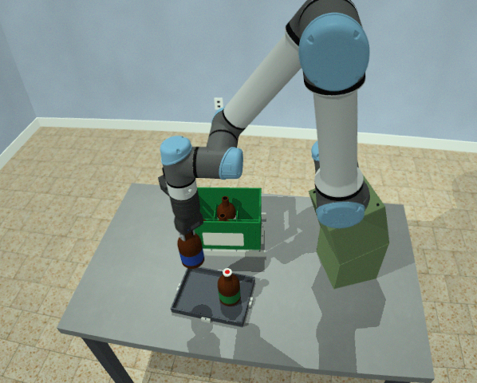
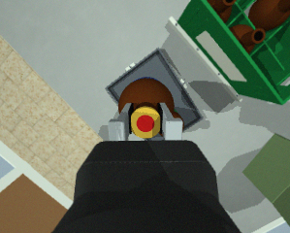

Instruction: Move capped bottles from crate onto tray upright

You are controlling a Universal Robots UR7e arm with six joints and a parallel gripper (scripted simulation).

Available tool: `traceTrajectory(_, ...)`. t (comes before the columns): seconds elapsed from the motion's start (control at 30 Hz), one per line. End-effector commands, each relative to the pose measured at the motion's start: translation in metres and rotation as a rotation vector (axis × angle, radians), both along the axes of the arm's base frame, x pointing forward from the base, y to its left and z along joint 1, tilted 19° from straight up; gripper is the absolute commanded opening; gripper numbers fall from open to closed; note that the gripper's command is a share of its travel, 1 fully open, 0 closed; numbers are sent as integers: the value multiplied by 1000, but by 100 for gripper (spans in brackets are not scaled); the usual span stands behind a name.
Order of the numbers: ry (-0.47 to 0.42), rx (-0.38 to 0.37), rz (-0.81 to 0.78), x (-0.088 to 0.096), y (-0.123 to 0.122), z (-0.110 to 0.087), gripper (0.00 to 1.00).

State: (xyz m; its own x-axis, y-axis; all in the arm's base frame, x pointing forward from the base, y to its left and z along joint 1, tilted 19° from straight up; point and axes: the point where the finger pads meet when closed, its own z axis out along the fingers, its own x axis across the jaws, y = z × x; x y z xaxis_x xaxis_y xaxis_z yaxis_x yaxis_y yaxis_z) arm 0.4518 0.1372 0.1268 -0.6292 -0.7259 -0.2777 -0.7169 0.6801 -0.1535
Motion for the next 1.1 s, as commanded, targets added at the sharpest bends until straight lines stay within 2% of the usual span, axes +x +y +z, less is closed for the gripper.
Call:
traceTrajectory(0.0,-4,-1,-1,2,3,2,0)
traceTrajectory(0.17,-4,-1,-2,2,5,2,0)
traceTrajectory(0.67,-4,-1,-2,9,5,-28,0)
traceTrajectory(0.77,-1,-1,-2,8,5,-23,0)
traceTrajectory(1.07,-3,-1,-2,14,7,-40,0)
